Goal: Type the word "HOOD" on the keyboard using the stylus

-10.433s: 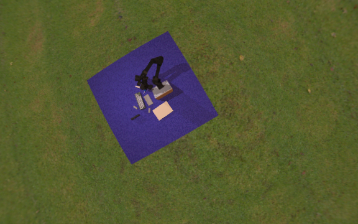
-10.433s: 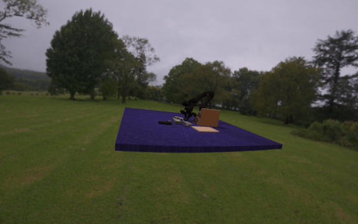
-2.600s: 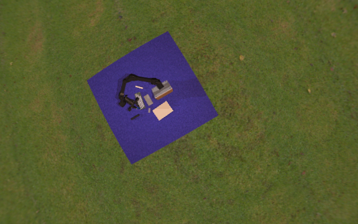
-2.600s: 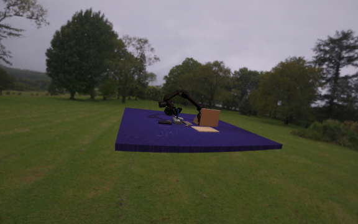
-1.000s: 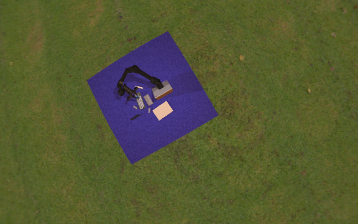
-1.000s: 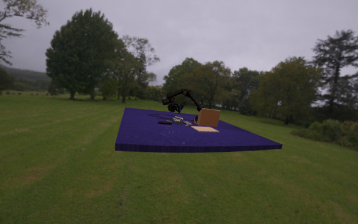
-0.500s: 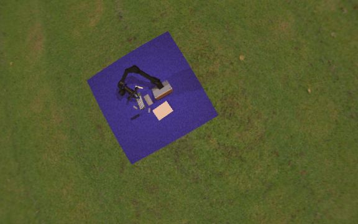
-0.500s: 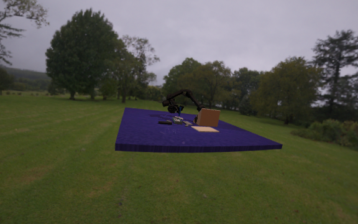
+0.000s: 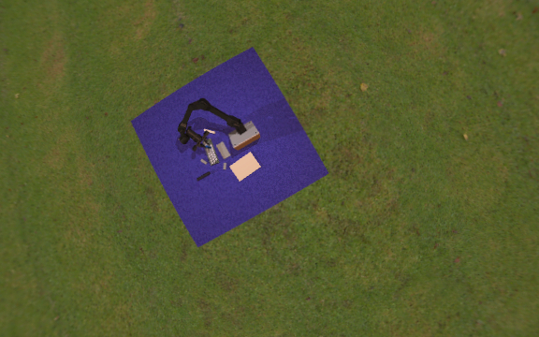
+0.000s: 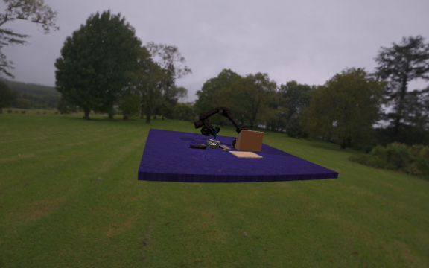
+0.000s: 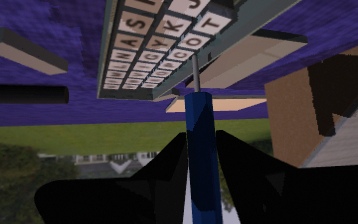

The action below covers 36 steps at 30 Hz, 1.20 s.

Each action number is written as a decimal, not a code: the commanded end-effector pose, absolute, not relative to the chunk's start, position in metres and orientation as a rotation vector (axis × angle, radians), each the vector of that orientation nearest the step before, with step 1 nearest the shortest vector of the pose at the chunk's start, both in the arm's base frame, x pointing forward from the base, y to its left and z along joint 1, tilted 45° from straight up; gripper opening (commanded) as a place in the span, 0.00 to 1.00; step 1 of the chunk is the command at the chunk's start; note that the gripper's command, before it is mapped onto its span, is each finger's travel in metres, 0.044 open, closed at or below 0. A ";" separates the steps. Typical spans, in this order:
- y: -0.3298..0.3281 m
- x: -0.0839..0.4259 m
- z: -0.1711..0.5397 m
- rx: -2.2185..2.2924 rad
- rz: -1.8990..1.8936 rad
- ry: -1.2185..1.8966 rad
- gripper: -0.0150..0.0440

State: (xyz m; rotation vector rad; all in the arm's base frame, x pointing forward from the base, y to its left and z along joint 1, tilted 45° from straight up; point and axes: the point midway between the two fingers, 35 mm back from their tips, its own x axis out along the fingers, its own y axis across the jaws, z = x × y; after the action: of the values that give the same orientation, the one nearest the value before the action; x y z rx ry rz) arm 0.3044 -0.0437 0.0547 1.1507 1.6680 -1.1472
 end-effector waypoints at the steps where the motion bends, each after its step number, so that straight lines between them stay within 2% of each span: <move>1: -0.046 0.304 0.052 1.146 -1.147 1.669 0.39; 36: -0.052 0.304 0.046 1.146 -1.147 1.669 0.39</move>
State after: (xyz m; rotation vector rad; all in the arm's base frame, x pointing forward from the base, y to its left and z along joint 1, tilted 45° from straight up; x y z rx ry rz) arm 0.3038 -0.0525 0.0458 1.1519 1.6692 -1.1469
